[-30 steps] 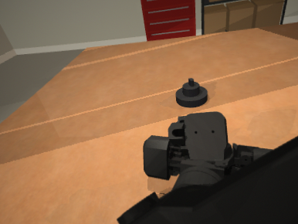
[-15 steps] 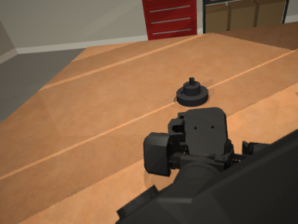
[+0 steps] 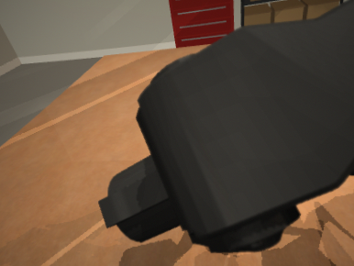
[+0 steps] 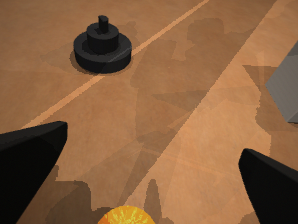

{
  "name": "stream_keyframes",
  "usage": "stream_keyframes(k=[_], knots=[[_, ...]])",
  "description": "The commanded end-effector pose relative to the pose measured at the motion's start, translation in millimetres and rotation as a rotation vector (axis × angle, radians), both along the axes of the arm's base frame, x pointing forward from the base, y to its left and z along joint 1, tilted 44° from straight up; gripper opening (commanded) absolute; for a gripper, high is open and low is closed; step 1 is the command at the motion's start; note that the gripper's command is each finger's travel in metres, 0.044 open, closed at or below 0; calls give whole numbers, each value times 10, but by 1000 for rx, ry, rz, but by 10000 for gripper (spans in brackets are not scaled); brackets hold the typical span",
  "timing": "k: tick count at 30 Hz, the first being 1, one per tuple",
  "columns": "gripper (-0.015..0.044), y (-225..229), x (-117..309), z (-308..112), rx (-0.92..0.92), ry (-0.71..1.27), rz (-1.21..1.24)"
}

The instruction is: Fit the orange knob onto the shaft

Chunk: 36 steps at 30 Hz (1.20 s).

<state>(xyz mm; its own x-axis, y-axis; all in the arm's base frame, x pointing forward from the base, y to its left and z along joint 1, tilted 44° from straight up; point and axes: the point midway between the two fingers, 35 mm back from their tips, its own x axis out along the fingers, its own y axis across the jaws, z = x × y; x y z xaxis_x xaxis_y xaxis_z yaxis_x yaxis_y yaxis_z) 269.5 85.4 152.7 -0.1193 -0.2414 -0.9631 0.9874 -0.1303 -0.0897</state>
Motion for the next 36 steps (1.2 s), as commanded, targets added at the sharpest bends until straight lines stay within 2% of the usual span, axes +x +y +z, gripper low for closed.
stream_keyframes(k=[1,7,9,29,31,36], knots=[[440,-74,-67,-37,303,56,-75],[440,-112,20,133,880,-52,-139],[440,-149,61,217,997,-115,-144],[440,-156,67,227,1012,-128,-128],[440,-156,68,226,1018,-162,-2],[440,-153,69,223,1015,-292,488]])
